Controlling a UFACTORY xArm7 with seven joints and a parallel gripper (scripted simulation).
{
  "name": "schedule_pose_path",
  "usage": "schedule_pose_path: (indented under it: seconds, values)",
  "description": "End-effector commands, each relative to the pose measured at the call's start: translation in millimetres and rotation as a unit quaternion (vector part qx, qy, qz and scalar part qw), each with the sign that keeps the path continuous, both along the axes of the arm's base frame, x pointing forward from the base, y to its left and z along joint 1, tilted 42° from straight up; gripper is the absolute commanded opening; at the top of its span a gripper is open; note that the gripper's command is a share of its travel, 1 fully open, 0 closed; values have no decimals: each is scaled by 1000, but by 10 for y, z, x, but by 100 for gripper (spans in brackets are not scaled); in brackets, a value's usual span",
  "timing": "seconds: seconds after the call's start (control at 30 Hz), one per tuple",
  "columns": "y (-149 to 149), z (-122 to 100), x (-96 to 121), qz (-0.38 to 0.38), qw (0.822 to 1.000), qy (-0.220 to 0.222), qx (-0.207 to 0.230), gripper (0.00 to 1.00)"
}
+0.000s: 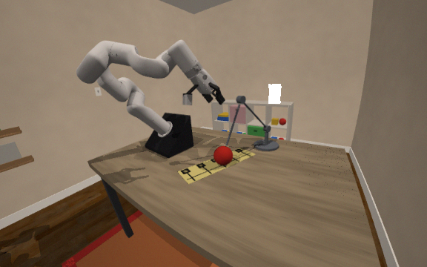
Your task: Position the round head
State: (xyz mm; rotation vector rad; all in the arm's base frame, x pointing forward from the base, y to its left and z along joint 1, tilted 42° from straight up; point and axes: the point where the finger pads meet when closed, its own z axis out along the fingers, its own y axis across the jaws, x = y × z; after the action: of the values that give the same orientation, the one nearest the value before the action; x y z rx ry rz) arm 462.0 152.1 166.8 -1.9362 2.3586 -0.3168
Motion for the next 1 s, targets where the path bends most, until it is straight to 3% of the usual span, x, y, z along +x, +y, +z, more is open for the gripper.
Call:
schedule_pose_path:
  seconds: [0.0,0.37,0.97]
  values:
    - [-116,-145,11,2,1000,-1,3,100]
    - [-555,-652,18,2,1000,1,9,100]
    - [-589,-1023,89,2,1000,1,8,100]
